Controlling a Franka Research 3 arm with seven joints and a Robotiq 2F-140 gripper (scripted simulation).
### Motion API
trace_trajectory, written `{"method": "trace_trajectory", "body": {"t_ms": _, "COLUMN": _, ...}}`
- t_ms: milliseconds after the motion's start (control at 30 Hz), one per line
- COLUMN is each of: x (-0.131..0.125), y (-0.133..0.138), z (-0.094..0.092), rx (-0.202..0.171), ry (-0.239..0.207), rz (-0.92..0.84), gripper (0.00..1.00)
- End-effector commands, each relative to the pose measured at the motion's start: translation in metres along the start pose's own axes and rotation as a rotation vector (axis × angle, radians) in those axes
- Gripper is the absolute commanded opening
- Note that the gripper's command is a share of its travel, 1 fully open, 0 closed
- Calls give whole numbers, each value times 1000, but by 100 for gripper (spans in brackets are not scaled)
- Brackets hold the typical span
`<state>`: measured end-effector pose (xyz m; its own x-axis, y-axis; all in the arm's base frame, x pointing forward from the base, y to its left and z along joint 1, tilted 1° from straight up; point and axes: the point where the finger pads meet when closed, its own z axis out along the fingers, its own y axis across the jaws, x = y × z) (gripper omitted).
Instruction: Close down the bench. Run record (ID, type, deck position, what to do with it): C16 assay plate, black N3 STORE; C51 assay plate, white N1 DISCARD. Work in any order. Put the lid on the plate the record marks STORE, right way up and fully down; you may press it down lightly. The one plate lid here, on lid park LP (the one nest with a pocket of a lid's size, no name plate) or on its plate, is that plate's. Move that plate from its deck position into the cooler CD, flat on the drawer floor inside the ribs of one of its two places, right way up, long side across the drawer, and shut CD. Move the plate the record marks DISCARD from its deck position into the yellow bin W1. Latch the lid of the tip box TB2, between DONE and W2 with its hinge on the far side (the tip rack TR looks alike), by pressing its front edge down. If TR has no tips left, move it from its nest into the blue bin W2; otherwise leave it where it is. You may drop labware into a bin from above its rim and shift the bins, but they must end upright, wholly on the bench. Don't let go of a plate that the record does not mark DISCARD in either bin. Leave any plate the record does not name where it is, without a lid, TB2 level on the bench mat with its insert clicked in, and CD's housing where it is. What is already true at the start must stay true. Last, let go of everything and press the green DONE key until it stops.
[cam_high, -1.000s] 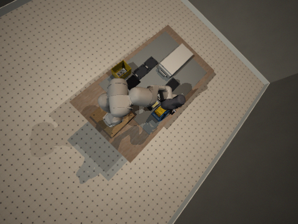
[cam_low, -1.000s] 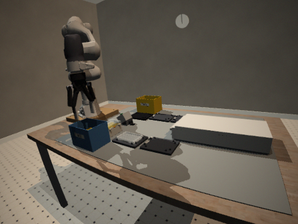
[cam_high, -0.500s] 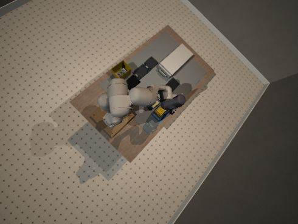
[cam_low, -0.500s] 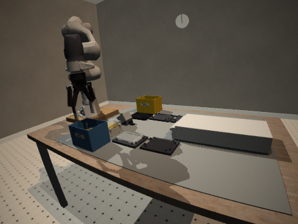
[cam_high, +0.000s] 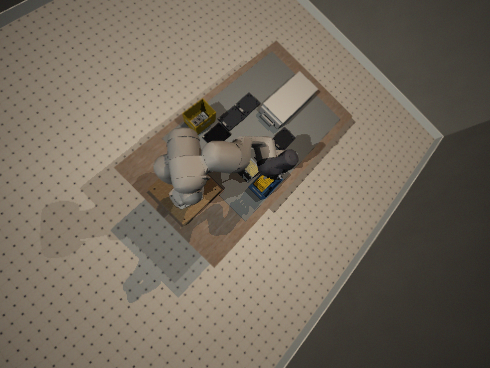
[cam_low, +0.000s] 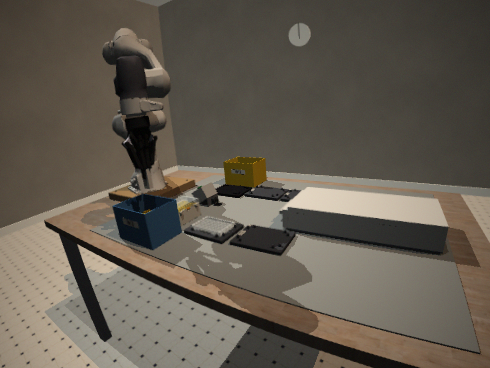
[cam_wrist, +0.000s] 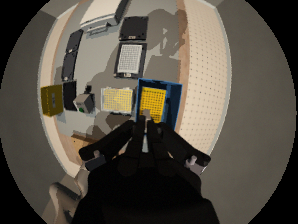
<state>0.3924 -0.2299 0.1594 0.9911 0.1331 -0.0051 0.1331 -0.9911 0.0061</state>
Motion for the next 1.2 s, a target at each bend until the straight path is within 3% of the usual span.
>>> {"method": "trace_trajectory", "body": {"t_ms": 0, "x": -1, "y": -13, "z": -2, "rx": -2, "ry": -1, "rz": 29, "gripper": 0}}
{"method": "trace_trajectory", "body": {"t_ms": 1167, "x": -15, "y": -132, "z": -14, "rx": -2, "ry": -1, "rz": 29, "gripper": 0}}
